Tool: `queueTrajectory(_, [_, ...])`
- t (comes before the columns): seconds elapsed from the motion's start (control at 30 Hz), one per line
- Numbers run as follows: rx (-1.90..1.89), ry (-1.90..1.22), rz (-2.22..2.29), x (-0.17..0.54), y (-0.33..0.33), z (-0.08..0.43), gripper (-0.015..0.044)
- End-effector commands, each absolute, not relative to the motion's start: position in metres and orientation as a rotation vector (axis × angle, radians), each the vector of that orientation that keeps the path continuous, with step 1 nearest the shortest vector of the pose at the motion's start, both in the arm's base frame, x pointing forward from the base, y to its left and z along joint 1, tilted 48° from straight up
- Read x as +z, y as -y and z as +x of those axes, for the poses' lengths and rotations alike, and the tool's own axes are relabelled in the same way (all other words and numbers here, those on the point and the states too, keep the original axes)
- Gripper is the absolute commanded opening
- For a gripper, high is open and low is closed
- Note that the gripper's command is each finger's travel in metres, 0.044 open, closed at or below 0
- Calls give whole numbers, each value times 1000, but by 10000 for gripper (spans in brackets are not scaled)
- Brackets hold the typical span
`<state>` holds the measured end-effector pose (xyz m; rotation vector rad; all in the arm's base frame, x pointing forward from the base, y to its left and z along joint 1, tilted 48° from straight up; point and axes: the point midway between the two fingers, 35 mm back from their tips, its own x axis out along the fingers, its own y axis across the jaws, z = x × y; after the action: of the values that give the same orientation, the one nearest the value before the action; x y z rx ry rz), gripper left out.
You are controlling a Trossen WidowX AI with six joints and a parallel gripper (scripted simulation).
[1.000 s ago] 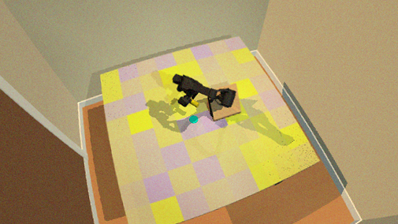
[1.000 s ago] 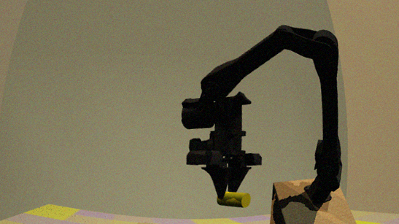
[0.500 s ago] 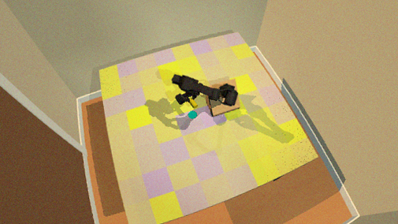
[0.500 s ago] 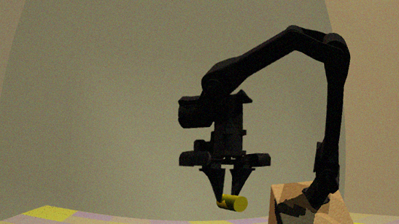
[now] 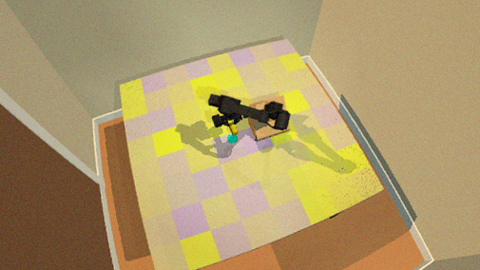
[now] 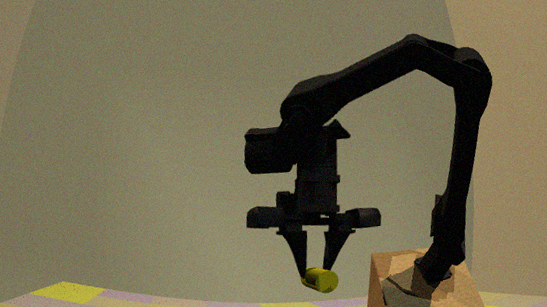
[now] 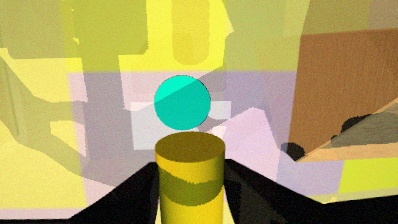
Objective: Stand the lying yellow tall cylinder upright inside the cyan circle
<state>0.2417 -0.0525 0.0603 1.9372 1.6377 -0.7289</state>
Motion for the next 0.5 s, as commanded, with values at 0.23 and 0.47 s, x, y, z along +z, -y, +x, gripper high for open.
queueTrajectory(0.23, [-800,-1661,1894,59,47,239,105])
queueTrajectory(0.47, [-853,-1676,1848,57,44,237,105])
